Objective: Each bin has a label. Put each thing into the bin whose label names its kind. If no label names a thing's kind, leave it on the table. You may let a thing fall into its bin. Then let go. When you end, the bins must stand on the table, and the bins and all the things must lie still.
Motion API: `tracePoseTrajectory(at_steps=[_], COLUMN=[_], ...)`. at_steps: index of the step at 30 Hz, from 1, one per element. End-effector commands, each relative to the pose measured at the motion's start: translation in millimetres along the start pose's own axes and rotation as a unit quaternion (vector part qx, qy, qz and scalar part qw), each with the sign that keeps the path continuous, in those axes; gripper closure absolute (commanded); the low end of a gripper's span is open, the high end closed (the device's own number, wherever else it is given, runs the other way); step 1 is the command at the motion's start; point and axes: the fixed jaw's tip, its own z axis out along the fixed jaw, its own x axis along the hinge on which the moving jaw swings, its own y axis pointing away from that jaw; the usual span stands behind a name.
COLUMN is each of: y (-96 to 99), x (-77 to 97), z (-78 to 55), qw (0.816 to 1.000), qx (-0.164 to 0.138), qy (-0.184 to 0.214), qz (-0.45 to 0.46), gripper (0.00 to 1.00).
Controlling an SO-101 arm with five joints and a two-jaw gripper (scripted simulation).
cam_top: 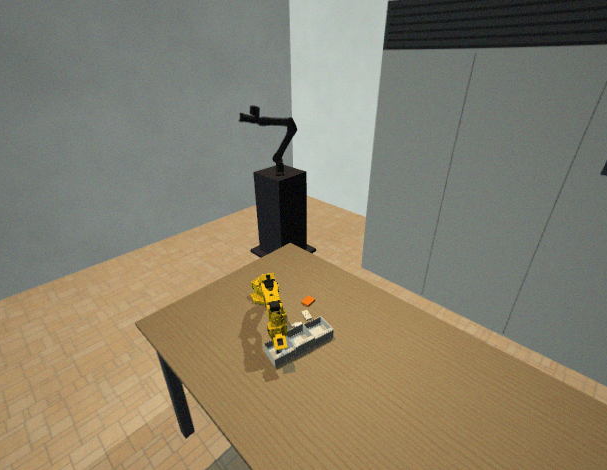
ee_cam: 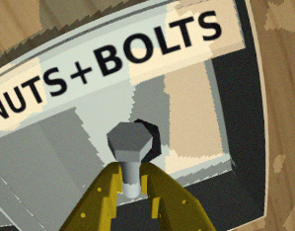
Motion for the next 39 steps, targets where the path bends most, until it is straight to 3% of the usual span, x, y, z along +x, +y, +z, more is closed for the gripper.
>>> tracePoseTrajectory(at_steps=[1, 23, 39], y=[-1.9, -1.9, -1.9], x=[-12.1, -12.1, -12.8], z=[-17.1, -17.1, -23.2], qw=[0.999, 0.999, 0.999], qx=[0.000, 0.000, 0.000], qy=[-0.041, -0.041, -0.043], qz=[0.000, 0.000, 0.000], gripper=[1.00, 0.84, 0.83])
